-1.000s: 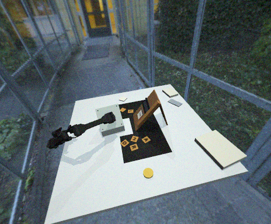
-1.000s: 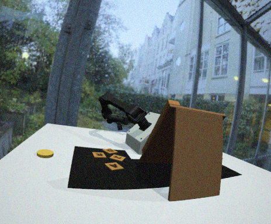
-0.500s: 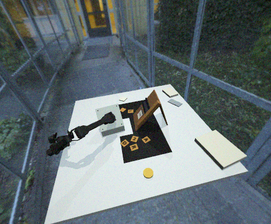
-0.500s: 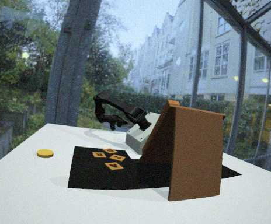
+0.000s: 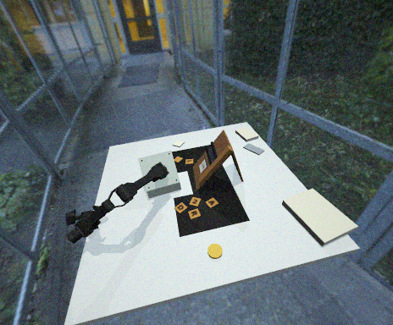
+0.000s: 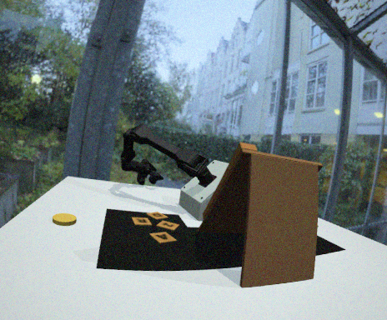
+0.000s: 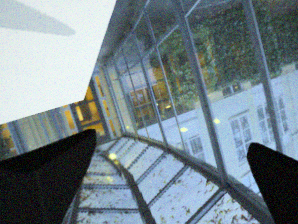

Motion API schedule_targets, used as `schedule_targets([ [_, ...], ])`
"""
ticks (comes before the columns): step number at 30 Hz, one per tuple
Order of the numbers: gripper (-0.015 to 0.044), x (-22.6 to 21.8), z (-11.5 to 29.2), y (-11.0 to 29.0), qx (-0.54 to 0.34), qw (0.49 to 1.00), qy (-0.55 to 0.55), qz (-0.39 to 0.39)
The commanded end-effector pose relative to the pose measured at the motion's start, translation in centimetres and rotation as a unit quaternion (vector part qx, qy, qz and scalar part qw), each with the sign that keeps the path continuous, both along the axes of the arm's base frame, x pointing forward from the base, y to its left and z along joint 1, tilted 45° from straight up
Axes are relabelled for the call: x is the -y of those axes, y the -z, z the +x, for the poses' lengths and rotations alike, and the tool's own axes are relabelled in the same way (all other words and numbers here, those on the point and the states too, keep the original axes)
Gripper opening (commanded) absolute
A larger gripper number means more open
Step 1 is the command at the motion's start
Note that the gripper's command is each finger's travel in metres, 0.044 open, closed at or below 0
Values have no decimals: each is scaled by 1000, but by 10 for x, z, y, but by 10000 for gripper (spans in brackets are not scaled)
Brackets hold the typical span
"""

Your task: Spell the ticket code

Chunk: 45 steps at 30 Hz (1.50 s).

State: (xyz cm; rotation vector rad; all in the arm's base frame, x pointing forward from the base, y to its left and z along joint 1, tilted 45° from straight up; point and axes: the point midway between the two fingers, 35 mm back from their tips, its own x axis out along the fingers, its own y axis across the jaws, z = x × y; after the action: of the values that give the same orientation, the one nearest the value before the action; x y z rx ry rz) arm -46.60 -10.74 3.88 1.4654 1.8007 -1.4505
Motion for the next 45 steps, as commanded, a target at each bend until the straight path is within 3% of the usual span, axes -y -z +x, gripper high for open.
schedule_targets([
  [1, 440, 21, 2, -14, -34, 999, -5, -30],
  [21, 440, 134, 30, -121, -206, 950, -39, -231],
  [37, 440, 219, 104, -207, -265, 862, -60, -428],
  [41, 440, 210, 99, -230, -299, 832, -24, -466],
  [45, 440, 234, 128, -242, -293, 817, -34, -496],
])
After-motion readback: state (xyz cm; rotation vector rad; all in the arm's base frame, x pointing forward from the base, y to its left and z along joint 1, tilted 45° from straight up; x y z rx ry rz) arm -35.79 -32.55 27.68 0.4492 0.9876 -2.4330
